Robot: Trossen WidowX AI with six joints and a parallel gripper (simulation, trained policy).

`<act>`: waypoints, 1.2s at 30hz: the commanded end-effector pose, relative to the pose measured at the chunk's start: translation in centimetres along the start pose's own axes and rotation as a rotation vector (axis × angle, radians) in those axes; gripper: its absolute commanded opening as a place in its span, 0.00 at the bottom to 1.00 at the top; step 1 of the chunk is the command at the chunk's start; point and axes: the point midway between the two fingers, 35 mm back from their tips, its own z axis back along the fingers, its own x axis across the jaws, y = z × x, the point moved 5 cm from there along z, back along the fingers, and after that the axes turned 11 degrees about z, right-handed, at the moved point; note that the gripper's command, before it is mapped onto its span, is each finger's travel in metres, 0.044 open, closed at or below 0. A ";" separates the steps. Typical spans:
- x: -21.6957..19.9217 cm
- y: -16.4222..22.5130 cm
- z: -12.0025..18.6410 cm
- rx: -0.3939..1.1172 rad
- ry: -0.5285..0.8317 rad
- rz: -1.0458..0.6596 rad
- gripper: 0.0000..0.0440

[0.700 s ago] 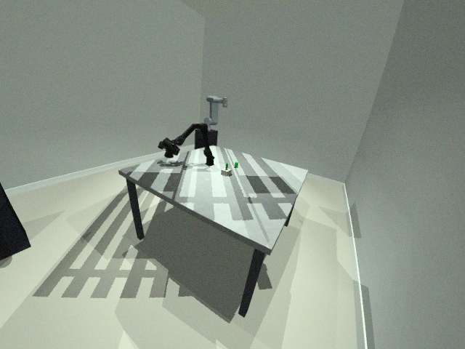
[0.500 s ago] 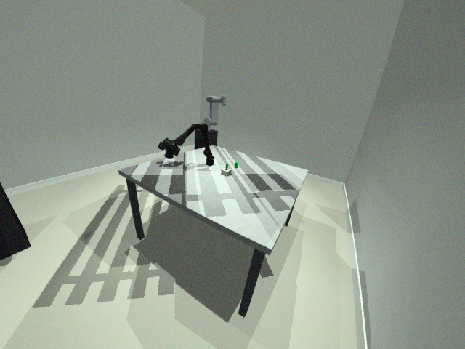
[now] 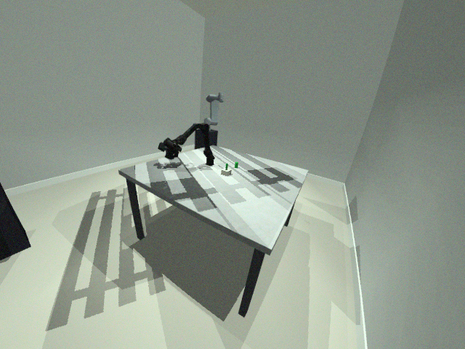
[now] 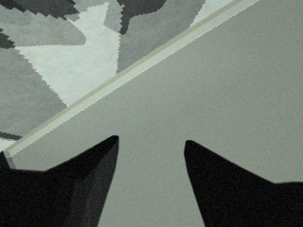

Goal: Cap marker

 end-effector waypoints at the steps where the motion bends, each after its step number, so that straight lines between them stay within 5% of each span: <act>1: -0.7 -0.1 0.9 -0.036 0.026 -0.020 0.50; 36: -3.4 -3.7 9.5 -0.369 0.173 -0.114 0.63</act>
